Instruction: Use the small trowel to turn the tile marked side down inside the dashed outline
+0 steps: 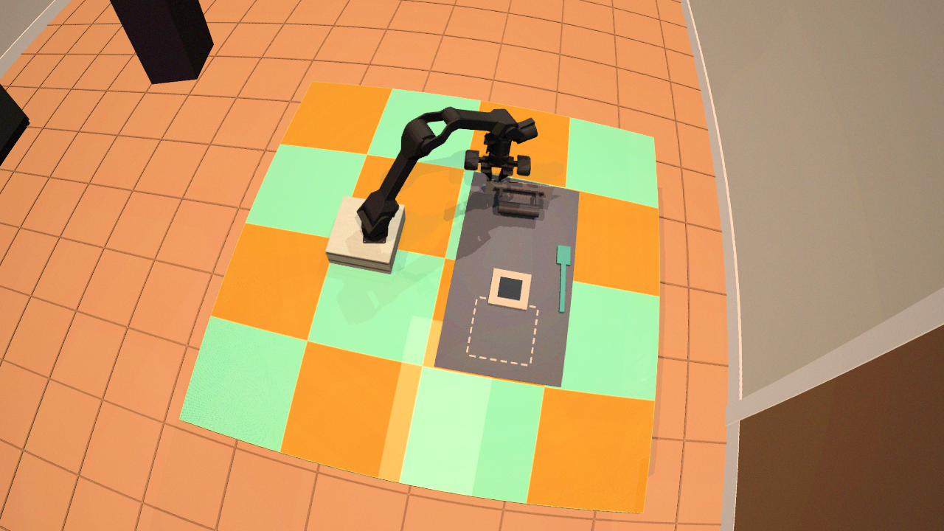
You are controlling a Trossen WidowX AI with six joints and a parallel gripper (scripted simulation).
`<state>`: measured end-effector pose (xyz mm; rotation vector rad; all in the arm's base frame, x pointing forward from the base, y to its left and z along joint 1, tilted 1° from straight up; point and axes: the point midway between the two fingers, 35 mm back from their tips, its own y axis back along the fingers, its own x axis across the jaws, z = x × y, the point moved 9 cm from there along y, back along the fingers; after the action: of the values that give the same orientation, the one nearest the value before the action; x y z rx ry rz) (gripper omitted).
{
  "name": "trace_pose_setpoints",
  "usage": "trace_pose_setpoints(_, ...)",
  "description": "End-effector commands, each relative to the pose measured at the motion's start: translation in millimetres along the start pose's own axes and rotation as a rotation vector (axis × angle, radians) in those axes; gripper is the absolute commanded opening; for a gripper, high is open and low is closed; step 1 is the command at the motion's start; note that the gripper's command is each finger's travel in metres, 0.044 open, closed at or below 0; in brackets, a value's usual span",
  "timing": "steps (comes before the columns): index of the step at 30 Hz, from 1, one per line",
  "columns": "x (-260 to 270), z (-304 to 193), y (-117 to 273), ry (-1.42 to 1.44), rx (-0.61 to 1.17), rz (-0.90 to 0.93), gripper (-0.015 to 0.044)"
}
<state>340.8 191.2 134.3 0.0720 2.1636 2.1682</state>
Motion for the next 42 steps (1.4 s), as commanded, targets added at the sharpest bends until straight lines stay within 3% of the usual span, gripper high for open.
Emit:
trace_pose_setpoints(1,-0.1,9.2,-2.1,-0.003,-0.003,0.003,0.01)
trace_pose_setpoints(22,0.1,50.2,-18.2,-0.003,-0.007,0.003,0.01)
trace_pose_setpoints(31,0.7,41.1,12.5,-0.002,-0.006,0.003,0.01)
trace_pose_setpoints(42,0.7,41.4,13.8,0.0,-0.012,0.0,0.01)
